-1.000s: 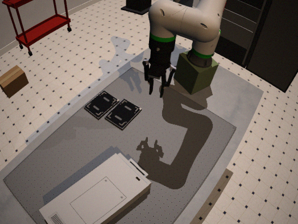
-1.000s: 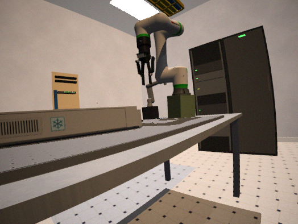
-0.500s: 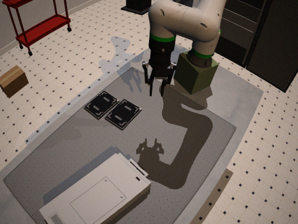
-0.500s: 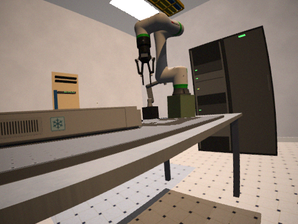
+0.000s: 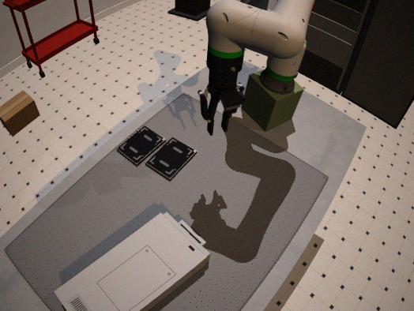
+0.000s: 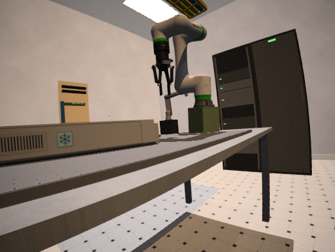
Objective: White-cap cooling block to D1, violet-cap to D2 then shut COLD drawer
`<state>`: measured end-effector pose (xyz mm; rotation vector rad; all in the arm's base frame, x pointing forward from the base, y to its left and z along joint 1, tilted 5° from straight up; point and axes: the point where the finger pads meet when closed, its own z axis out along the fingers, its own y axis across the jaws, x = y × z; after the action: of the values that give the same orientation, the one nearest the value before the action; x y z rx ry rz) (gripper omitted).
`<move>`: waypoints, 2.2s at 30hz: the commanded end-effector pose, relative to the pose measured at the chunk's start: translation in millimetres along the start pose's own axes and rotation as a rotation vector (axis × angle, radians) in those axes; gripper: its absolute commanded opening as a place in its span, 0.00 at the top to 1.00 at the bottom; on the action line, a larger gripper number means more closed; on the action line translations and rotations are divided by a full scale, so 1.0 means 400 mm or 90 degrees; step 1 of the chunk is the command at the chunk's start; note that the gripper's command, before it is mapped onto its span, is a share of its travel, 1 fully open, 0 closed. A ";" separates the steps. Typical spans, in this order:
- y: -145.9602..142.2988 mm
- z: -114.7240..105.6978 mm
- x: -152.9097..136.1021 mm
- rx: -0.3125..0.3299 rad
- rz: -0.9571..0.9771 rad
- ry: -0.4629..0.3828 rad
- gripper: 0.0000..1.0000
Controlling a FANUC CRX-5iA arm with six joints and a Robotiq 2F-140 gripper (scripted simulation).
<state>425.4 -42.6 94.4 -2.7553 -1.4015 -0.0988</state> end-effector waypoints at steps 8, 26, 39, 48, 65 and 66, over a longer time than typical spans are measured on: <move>0.001 -0.002 0.000 0.001 -0.180 0.002 0.66; 0.001 -0.002 0.000 0.001 -0.253 0.002 0.66; 0.037 0.030 0.052 0.001 -0.253 0.003 0.66; 0.072 0.061 0.104 0.001 -0.253 0.003 0.66; 0.147 0.129 0.214 0.001 -0.253 0.003 0.66; 0.152 0.133 0.222 0.001 -0.253 0.003 0.66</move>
<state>518.2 -6.5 50.9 -2.4309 -1.9237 -0.1151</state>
